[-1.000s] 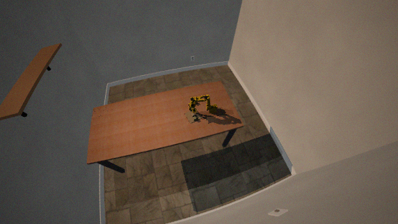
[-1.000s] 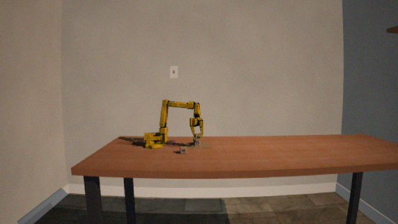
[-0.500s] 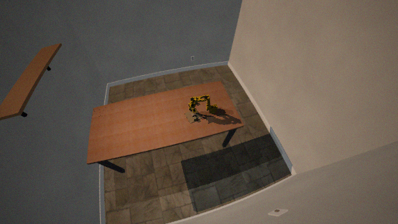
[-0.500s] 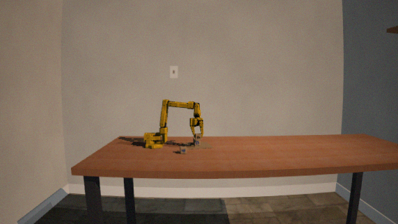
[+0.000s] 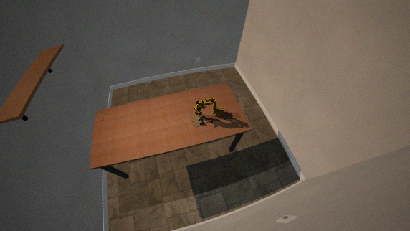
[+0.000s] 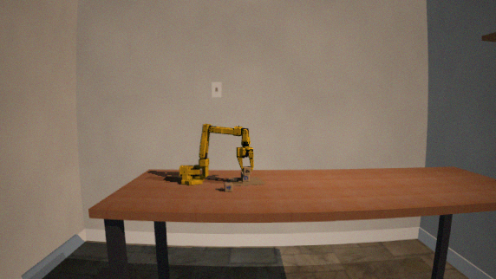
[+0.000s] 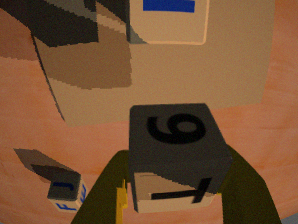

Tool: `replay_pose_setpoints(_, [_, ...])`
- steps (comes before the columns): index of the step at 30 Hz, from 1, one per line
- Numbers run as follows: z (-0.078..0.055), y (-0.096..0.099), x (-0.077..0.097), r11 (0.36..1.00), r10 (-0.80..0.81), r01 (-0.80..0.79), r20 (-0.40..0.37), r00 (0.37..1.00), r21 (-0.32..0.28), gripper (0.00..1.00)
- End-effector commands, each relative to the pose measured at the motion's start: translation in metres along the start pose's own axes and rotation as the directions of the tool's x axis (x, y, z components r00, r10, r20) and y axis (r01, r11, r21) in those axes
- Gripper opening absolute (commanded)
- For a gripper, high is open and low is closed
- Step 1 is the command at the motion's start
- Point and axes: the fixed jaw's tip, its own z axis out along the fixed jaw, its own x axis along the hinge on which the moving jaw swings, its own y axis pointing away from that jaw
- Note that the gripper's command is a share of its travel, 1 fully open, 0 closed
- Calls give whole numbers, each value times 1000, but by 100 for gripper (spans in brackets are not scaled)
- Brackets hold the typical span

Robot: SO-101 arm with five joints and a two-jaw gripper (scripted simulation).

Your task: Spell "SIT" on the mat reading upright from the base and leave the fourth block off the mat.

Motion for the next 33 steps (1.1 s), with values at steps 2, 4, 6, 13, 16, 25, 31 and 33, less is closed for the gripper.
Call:
replay_pose_setpoints(2, [-8, -7, 0, 998, 0, 1, -14, 1000, 67, 0])
replay_pose_setpoints(4, [-7, -7, 0, 998, 0, 1, -14, 1000, 67, 0])
replay_pose_setpoints(6, [-7, -7, 0, 998, 0, 1, -14, 1000, 67, 0])
replay_pose_setpoints(13, [-6, -7, 0, 998, -1, 1, -14, 1000, 67, 0])
replay_pose_setpoints(16, [-4, -7, 0, 998, -1, 2, -14, 1000, 67, 0])
replay_pose_setpoints(25, [-1, -7, 0, 998, -1, 2, -14, 1000, 67, 0])
replay_pose_setpoints(31, [1, -7, 0, 998, -1, 2, -14, 1000, 67, 0])
replay_pose_setpoints(33, [3, -7, 0, 998, -1, 2, -14, 1000, 67, 0])
